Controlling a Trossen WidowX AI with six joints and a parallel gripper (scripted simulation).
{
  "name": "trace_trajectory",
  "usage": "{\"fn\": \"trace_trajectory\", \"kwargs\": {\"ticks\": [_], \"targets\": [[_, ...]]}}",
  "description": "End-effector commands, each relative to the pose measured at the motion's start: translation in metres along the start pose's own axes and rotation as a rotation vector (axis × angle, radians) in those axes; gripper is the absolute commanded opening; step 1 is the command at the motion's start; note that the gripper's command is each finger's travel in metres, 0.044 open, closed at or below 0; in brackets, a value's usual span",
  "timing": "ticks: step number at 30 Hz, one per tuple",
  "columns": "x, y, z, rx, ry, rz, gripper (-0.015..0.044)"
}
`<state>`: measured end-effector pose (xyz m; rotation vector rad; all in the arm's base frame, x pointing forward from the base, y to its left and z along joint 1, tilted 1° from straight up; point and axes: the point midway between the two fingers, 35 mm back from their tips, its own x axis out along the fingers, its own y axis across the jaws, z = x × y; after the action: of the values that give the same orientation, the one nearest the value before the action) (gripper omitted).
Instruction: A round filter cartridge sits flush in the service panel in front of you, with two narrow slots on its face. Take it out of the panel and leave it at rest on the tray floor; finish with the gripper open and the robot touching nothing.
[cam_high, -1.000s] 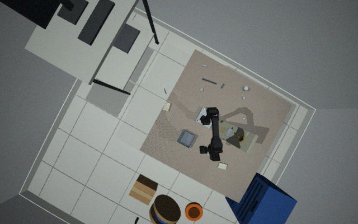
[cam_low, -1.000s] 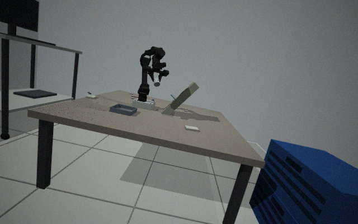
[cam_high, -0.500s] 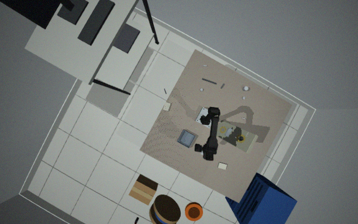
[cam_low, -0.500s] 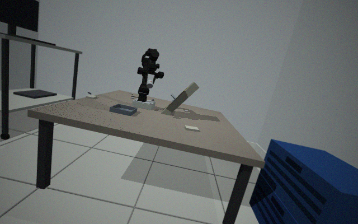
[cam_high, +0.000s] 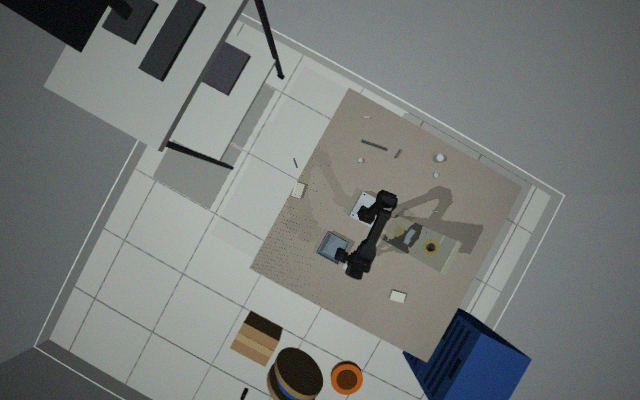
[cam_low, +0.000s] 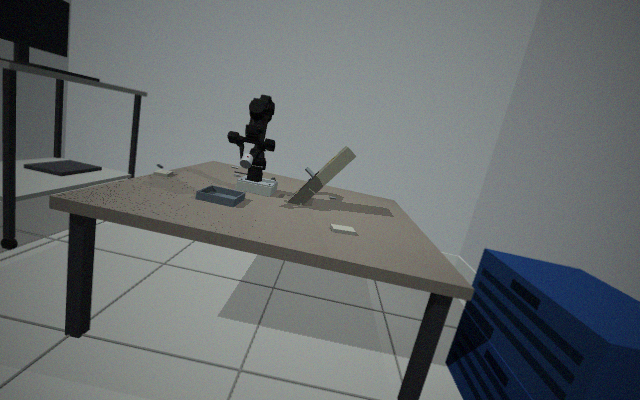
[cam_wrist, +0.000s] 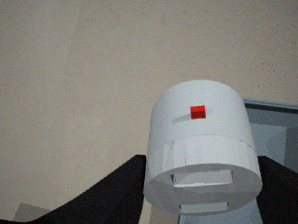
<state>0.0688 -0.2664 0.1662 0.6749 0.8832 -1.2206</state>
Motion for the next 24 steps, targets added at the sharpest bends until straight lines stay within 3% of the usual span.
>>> {"fn": "trace_trajectory", "kwargs": {"ticks": [1,13,24], "targets": [[0.012,-0.019,-0.007,0.06,-0.011,-0.038,0.0],[0.043,-0.072,-0.044,0.23,-0.01,-0.142,0.0],[0.074,-0.076,-0.058,0.239,-0.01,-0.148,0.0]]}}
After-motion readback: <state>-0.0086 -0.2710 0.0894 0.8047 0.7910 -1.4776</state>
